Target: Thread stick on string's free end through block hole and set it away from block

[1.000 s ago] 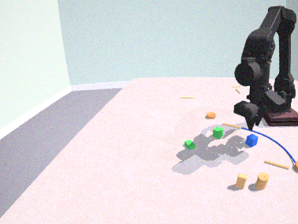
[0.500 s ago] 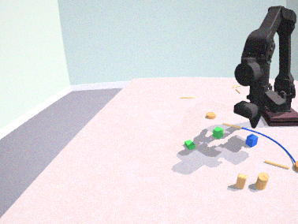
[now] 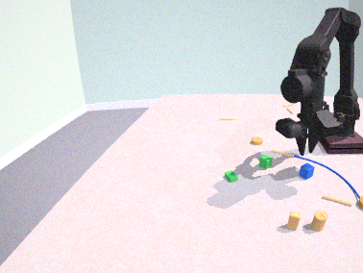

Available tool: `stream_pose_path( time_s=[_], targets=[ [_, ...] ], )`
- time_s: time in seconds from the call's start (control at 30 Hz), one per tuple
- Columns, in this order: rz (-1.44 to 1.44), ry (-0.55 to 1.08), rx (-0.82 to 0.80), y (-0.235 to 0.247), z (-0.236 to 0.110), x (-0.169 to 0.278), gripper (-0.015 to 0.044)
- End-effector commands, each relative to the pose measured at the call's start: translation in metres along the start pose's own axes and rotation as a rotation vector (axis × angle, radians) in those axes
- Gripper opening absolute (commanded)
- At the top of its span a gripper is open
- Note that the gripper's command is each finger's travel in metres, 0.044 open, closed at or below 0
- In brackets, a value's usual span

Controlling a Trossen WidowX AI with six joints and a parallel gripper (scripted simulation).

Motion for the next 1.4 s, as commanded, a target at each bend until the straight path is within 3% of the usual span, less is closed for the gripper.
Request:
stream_pose_path(
  time_s=[0.0, 0.27, 0.37, 0.73, 1.37],
  targets=[
    [0.485, -0.001, 0.004, 0.000, -0.001, 0.021, 0.0236],
    [1.379, 0.000, 0.008, 0.004, -0.002, 0.057, 0.0440],
    [1.695, -0.001, 0.010, 0.006, -0.002, 0.070, 0.0440],
    [2.395, -0.004, 0.015, 0.013, -0.001, 0.095, 0.0440],
    [2.436, -0.004, 0.015, 0.013, -0.001, 0.096, 0.0440]
  ],
)
Point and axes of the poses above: the point midway between the two fingers, 35 mm back from their tips, its own z axis out along the fingers, its own y axis across the jaws, x = y × z, the point moved 1 cm from there along -z, back along the fingers, and after that the axes turned 7 degrees about z, right-handed, at the moved point
